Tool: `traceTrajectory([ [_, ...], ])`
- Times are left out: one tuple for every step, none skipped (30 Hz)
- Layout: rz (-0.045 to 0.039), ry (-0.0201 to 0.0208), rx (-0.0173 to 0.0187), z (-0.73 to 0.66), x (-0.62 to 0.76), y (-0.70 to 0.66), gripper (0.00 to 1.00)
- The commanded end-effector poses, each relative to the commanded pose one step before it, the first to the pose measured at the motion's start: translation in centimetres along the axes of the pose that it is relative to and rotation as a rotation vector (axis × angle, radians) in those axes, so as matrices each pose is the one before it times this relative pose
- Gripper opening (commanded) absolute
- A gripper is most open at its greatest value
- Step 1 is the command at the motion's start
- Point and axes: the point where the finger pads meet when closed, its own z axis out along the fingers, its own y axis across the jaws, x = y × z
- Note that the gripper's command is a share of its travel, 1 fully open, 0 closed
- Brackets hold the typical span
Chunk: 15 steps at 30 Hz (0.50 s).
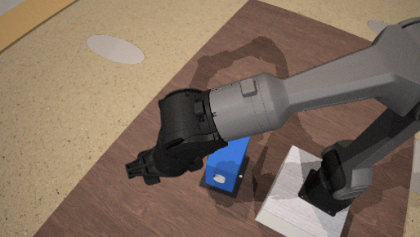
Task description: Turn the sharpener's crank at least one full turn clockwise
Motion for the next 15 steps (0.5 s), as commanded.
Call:
traceTrajectory([
  [0.00008,0.00052,-0.0036,0.123,-0.72,-0.517,0.69],
  [0.02863,0.00488,0.01995,0.176,-0.382,-0.276,0.69],
  [0.03145,0.00379,0.01628,0.09,-0.376,-0.321,0.69],
  [0.0091,0.0013,0.00559,0.092,-0.385,-0.304,0.69],
  [-0.00166,-0.00087,-0.00279,0.007,-0.366,-0.379,0.69],
  [0.0,-0.0003,-0.00087,0.094,-0.391,-0.282,0.69],
  [0.029,0.00607,0.01897,0.17,-0.383,-0.277,0.69],
  [0.0318,0.00493,0.01533,0.086,-0.375,-0.323,0.69],
  [0.00806,0.00162,0.00504,0.088,-0.385,-0.306,0.69],
  [0.0,0.0,0.0,0.0,0.0,0.0,0.69],
  [0.0,0.0,0.0,0.0,0.0,0.0,0.69],
  [-0.00093,-0.00117,-0.00365,0.005,-0.37,-0.363,0.69],
  [0.0,-0.00007,0.00001,0.089,-0.385,-0.304,0.69],
  [0.0,-0.00006,0.00001,0.089,-0.386,-0.304,0.69],
  [0.02932,0.00739,0.01808,0.165,-0.378,-0.288,0.69],
])
